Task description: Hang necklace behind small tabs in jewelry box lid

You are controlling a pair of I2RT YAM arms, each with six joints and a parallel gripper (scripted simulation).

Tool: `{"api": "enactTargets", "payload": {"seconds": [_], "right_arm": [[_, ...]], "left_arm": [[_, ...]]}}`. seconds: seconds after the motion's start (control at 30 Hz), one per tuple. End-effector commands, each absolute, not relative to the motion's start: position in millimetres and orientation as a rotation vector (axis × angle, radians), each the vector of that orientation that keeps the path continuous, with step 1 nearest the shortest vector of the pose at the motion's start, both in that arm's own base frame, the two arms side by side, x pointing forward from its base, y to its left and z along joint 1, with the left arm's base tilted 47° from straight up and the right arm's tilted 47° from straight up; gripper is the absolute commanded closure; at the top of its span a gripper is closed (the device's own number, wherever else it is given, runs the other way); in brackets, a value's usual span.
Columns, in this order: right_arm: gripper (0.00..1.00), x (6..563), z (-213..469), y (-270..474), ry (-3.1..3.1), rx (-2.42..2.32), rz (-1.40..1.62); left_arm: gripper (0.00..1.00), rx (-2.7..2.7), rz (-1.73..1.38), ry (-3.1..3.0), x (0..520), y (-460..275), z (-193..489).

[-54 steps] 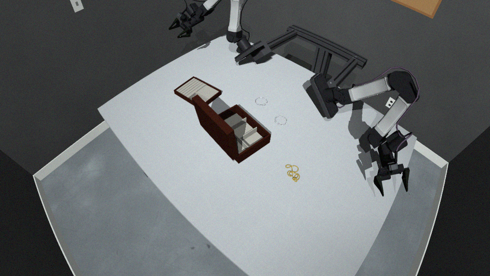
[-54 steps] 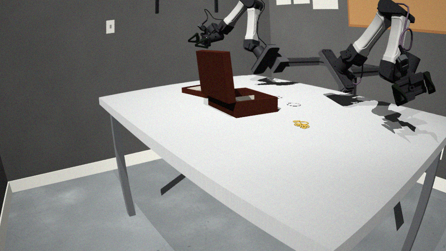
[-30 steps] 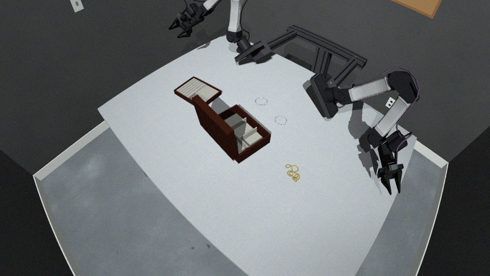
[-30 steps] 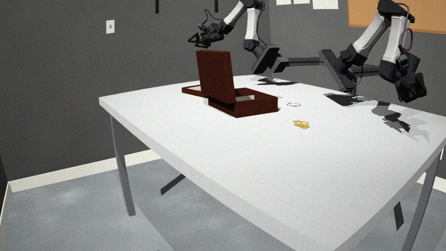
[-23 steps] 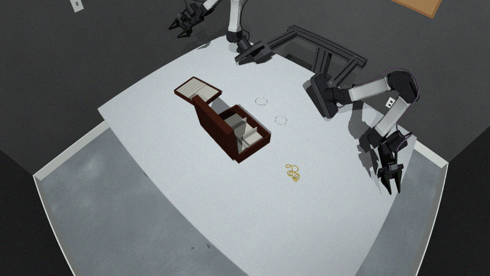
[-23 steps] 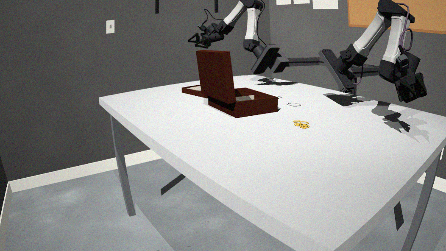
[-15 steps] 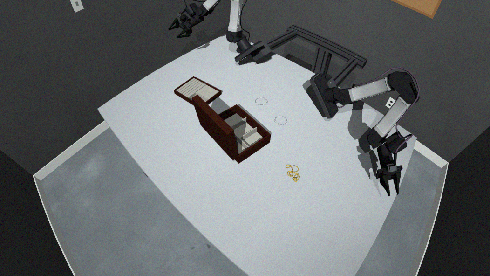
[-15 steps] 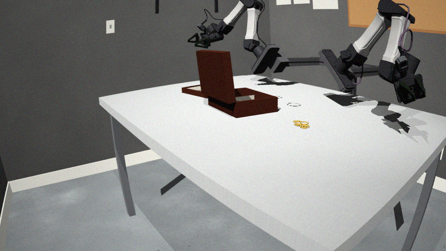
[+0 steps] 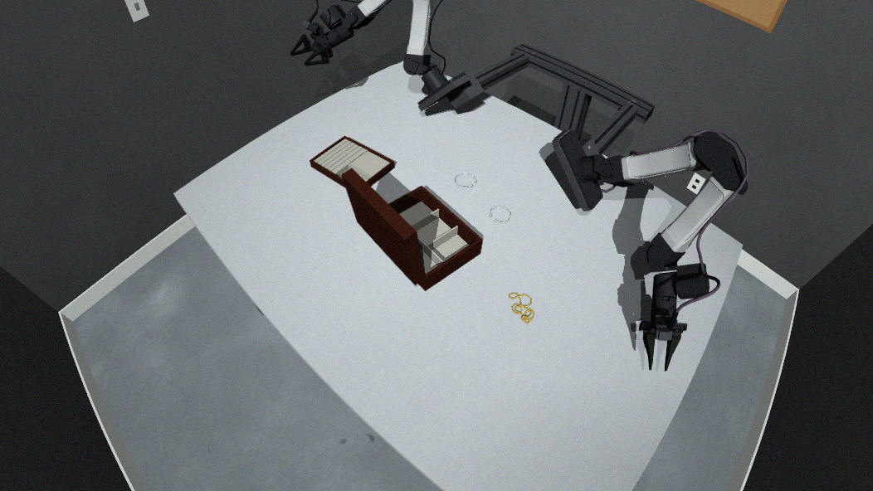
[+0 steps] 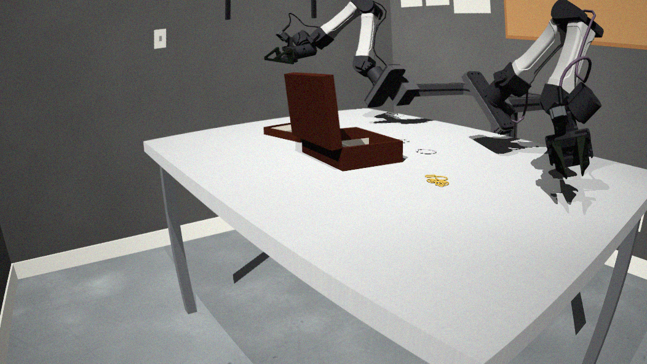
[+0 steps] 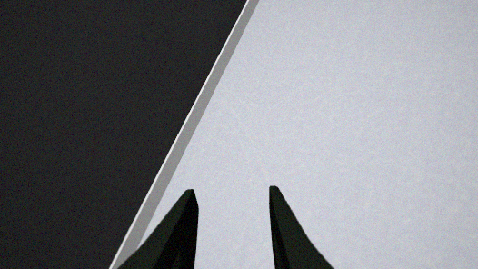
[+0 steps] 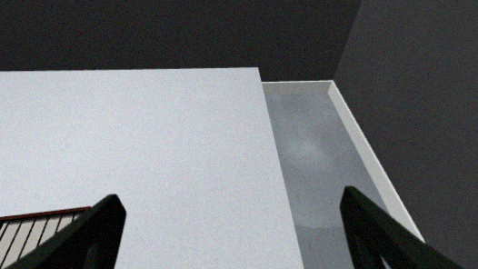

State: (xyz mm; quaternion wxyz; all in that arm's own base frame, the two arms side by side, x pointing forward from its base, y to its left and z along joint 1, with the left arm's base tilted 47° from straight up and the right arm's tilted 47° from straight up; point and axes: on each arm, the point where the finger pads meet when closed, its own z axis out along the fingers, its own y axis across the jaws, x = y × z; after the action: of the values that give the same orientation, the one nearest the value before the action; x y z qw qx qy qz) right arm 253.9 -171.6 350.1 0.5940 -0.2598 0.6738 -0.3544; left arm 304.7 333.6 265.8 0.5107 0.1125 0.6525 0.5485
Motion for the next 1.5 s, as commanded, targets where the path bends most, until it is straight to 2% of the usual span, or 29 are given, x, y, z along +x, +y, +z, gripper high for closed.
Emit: {"api": "enactTargets", "payload": {"seconds": [0.0, 0.3, 0.63, 1.0, 1.13, 1.17, 1.2, 1.47], "right_arm": [[0.00, 266.2, 366.0, -173.1, 1.571, -0.499, -0.798], [0.00, 297.0, 377.3, -150.4, 1.569, -0.397, -0.651], [0.00, 323.0, 386.4, -125.0, 1.571, -0.284, -0.506], [0.00, 347.8, 398.9, -90.5, 1.558, -0.160, -0.343], [0.00, 360.3, 399.5, -68.3, 1.576, -0.042, -0.224], [0.00, 359.1, 397.4, -70.0, 1.582, -0.078, -0.247], [0.00, 361.4, 399.6, -61.2, 1.574, -0.104, -0.225], [0.00, 375.2, 411.1, -24.0, 1.554, 0.057, -0.059]], "left_arm": [[0.66, 0.262, 1.306, 1.812, 328.9, 343.3, 231.1], [0.66, 0.463, 1.232, 2.121, 369.1, 305.7, 167.7], [0.66, 0.791, 1.182, 2.409, 380.4, 256.7, 113.1], [0.66, 1.358, 1.146, 2.623, 365.8, 198.8, 69.6], [0.66, 1.740, 1.175, 2.657, 363.3, 177.5, 43.1], [0.66, 1.549, 1.234, 2.625, 378.3, 188.2, 63.6], [0.66, 1.649, 1.157, 2.629, 375.1, 173.1, 42.5], [0.66, 2.330, 1.205, 2.563, 360.2, 143.5, 16.1]]}}
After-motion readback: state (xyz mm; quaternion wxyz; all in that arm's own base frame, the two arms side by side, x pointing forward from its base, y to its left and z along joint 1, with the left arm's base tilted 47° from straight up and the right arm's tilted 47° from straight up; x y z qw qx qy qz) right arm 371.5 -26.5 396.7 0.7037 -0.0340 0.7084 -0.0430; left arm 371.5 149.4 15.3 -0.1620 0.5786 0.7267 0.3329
